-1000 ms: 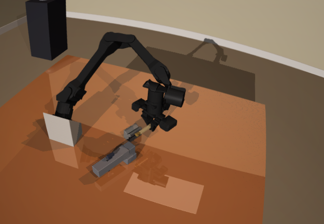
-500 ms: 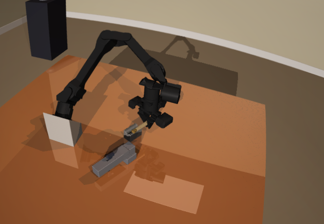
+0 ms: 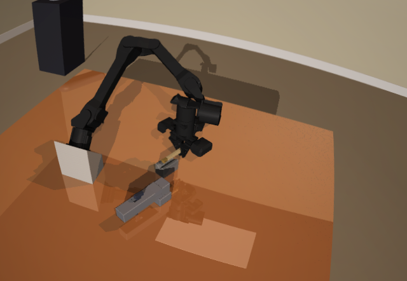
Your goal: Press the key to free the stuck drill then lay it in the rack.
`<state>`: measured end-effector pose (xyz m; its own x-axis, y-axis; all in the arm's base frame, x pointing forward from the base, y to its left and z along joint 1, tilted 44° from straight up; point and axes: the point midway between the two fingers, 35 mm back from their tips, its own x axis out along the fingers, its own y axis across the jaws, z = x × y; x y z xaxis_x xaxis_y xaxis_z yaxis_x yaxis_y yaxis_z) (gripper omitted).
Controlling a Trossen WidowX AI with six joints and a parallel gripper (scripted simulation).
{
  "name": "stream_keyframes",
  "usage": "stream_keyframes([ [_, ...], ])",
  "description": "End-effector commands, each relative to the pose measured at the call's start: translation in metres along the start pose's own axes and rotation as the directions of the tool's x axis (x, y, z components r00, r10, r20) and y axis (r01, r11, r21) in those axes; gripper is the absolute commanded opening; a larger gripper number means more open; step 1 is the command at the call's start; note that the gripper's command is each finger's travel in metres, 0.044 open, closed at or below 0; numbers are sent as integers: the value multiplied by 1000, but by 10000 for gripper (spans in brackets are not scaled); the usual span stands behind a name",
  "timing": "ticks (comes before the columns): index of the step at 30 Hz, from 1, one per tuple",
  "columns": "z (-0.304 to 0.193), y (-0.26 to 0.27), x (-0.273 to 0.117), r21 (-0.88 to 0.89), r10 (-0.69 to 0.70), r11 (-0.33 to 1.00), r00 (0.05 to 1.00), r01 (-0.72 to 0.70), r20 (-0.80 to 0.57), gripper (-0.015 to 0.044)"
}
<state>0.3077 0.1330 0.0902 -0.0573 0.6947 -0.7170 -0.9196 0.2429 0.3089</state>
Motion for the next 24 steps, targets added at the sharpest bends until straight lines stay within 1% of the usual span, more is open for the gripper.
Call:
stream_keyframes([
  [1, 2, 7, 0, 3, -2, 1000, 1000, 2, 4, 0],
  [15, 6, 26, 0, 4, -1, 1000, 1000, 1, 4, 0],
  [24, 7, 26, 17, 4, -1, 1000, 1000, 1, 5, 0],
])
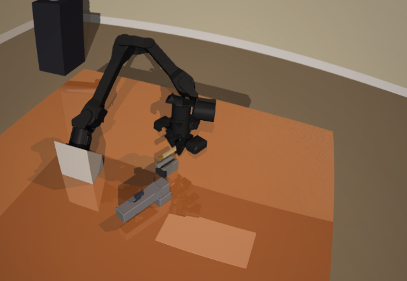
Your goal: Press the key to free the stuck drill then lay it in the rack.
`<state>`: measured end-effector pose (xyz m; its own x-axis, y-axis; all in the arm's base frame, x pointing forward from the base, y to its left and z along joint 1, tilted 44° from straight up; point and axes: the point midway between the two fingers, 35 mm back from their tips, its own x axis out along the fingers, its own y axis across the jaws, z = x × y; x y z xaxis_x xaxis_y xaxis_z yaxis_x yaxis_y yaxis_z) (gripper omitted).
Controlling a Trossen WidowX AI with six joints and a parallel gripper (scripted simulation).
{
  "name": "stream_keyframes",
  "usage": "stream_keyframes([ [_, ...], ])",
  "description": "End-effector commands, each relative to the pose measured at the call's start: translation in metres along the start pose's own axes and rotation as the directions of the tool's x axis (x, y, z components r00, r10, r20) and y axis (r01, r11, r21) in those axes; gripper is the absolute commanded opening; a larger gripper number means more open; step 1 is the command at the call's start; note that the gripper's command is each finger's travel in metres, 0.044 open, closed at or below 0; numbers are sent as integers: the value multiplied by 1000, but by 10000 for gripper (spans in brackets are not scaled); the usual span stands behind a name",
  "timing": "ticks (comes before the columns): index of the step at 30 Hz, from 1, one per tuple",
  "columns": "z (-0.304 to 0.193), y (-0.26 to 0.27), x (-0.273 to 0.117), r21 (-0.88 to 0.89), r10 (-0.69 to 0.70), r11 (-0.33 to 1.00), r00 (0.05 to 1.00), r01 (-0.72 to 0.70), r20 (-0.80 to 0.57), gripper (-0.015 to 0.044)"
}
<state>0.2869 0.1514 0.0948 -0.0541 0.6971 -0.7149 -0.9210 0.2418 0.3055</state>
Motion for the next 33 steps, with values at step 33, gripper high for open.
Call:
stream_keyframes([
  [33, 2, 2, 35, -1, 3, 1000, 1000, -3, 6, 79],
])
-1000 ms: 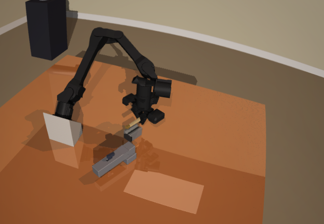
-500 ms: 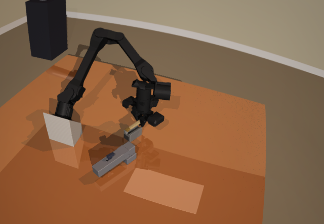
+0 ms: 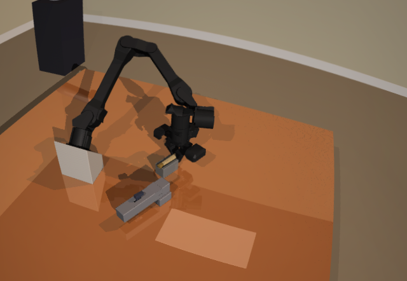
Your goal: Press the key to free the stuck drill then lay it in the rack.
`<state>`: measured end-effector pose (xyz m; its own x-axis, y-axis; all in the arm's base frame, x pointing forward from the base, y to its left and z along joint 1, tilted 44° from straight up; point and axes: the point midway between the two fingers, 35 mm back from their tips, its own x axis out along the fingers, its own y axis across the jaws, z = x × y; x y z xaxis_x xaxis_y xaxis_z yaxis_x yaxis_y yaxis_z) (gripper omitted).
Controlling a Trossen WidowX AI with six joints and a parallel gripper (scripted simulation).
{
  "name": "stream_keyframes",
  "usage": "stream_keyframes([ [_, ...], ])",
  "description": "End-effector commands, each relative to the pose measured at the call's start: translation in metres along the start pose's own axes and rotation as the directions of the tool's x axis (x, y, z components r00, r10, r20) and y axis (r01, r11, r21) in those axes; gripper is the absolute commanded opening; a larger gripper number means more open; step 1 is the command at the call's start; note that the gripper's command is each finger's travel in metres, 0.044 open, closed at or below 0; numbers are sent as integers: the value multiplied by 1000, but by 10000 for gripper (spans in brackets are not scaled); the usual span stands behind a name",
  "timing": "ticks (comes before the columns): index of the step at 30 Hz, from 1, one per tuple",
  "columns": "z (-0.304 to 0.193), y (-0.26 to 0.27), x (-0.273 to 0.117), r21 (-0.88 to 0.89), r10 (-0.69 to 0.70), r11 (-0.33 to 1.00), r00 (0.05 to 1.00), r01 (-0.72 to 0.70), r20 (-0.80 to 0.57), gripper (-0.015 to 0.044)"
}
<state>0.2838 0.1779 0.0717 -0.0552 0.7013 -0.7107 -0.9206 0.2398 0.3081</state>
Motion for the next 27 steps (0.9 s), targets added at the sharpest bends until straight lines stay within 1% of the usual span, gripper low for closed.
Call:
stream_keyframes([
  [1, 0, 0, -1, -1, 0, 1000, 1000, 0, 1, 105],
  [14, 0, 0, -1, -1, 0, 1000, 1000, 0, 1, 440],
  [27, -3, 0, -53, 7, -3, 1000, 1000, 3, -6, 440],
])
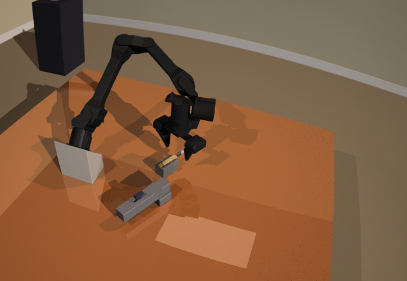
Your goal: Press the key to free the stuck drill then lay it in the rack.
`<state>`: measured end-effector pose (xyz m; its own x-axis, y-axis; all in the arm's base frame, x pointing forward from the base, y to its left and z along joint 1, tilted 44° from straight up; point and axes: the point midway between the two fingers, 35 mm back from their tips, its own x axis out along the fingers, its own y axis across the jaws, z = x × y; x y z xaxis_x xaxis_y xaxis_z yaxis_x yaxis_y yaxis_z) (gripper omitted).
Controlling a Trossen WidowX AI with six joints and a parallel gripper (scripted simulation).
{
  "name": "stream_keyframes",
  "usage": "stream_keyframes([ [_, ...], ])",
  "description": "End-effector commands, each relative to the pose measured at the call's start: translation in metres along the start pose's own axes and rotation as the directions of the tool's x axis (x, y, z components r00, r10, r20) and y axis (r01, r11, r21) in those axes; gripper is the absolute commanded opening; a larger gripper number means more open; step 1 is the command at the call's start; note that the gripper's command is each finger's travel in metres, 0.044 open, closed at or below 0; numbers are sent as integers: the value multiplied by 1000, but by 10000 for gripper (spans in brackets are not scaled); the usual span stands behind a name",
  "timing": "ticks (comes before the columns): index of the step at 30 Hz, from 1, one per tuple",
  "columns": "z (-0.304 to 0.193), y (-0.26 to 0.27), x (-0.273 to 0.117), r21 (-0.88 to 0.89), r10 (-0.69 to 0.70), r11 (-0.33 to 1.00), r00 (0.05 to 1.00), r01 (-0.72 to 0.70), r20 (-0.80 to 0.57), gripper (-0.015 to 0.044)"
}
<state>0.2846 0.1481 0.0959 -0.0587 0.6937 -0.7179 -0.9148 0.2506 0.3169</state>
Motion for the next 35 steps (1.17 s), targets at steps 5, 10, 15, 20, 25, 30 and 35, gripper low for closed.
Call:
stream_keyframes([
  [5, 3, 0, -32, -8, -2, 1000, 1000, 2, 4, 440],
  [10, 4, 0, -42, -8, -2, 1000, 1000, 2, 4, 440],
  [15, 22, -31, -30, 188, -132, 973, 991, 135, -26, 440],
  [20, 62, -70, -29, 462, -324, 839, 946, 288, -3, 440],
  [25, 99, -93, -32, 654, -453, 690, 890, 310, 56, 440],
  [30, 125, -104, -36, 762, -524, 590, 845, 269, 108, 440],
  [35, 153, -113, -41, 853, -589, 490, 790, 180, 171, 440],
])
